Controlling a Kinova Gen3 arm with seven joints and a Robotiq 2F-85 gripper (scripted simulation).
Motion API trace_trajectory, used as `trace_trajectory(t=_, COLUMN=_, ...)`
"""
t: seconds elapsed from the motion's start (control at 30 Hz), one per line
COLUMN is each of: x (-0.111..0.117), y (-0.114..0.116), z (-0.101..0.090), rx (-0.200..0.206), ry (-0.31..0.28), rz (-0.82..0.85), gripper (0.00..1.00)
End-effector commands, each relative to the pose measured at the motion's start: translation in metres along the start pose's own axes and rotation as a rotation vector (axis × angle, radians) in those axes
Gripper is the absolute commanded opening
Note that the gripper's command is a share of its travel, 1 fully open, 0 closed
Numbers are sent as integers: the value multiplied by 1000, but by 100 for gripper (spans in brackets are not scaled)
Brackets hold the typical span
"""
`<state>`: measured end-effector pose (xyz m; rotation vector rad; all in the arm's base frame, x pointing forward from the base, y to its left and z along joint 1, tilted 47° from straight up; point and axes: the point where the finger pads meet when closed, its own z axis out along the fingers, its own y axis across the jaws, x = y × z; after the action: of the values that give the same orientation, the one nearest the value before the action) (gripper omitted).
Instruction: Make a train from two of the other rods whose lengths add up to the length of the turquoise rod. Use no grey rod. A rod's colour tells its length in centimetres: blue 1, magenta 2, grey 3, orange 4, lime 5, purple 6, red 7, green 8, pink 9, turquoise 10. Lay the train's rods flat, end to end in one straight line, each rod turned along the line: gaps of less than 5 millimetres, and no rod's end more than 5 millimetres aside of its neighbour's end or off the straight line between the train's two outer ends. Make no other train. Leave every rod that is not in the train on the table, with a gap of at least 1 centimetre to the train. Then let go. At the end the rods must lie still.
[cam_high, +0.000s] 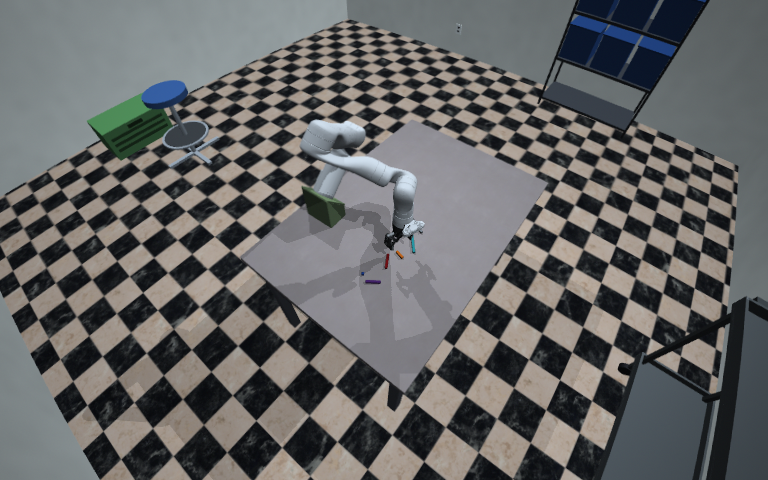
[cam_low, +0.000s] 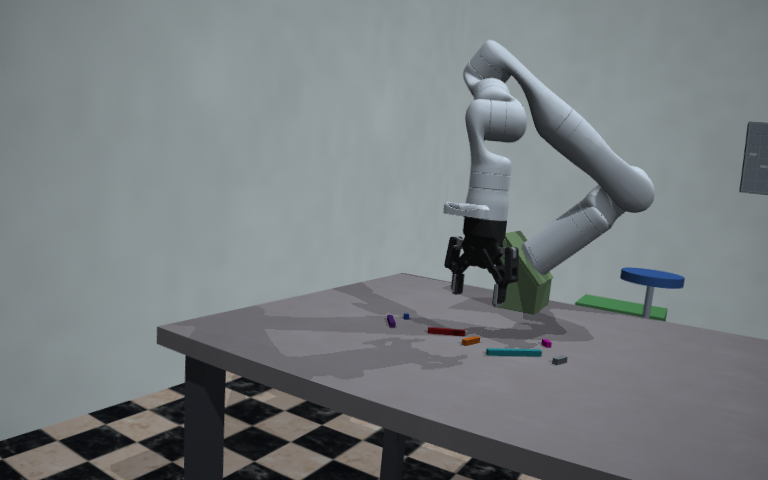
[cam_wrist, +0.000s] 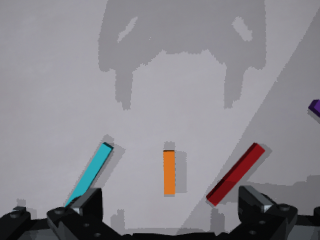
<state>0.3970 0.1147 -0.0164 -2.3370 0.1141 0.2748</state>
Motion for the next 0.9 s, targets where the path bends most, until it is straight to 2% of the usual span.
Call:
trace_trajectory(t=0.0, x=0, y=0, z=0, rx=0, ry=1, rz=-2, gripper=100)
trace_trajectory(t=0.17, x=0, y=0, z=0, rx=0, ry=1, rz=-3, gripper=100)
trace_trajectory(t=0.2, x=0, y=0, z=0, rx=0, ry=1, rz=-3, gripper=24)
trace_trajectory(t=0.87, x=0, y=0, z=0, rx=0, ry=1, rz=-3, gripper=24)
